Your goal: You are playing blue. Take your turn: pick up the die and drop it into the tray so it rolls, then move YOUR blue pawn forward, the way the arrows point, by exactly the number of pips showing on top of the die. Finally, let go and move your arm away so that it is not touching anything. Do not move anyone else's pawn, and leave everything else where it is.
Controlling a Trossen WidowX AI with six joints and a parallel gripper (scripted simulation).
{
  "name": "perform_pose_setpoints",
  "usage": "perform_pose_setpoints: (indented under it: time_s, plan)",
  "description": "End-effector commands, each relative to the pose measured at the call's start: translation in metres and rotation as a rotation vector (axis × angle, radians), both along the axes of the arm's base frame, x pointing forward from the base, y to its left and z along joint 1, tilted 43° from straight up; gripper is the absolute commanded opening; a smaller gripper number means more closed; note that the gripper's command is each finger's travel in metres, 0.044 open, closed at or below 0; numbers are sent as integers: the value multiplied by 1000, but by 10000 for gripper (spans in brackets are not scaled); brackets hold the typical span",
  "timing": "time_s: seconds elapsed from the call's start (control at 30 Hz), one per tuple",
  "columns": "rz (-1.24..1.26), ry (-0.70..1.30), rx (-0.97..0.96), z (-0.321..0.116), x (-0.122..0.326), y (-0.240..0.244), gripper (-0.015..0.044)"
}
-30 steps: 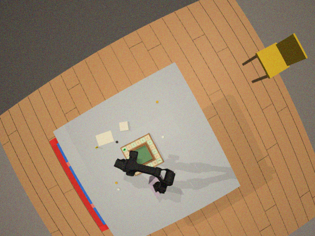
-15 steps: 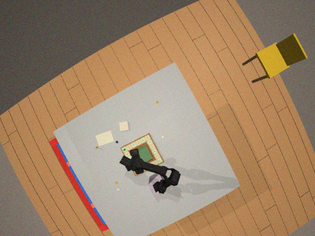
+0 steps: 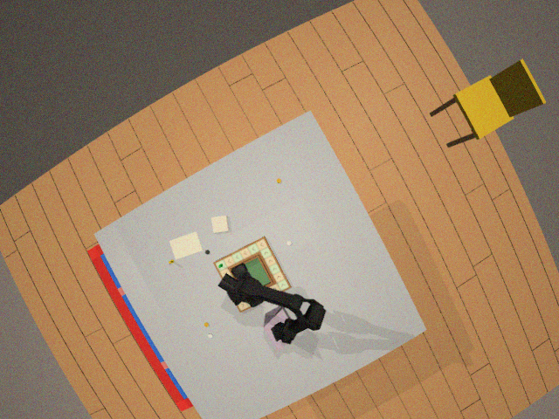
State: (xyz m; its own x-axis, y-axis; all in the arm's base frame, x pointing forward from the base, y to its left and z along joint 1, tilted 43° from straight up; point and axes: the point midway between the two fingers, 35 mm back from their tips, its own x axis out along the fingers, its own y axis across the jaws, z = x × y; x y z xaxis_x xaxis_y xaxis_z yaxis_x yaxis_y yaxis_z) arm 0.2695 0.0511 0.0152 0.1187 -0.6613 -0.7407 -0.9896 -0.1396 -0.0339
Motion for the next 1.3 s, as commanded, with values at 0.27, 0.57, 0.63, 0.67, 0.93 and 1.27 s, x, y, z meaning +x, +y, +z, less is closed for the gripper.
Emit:
perform_pose_setpoints:
  time_s: [0.27,0.57,0.63,0.67,0.93,1.27]
  plan:
    - [-49,132,302,-11,-9,-7,0]
    - [-30,163,593,-14,-10,-8,0]
    - [-17,159,657,-14,-10,-8,0]
    - [-9,155,688,-14,-10,-8,0]
    - [35,126,824,-10,-8,-8,0]
    - [35,125,824,32,-2,-5,0]
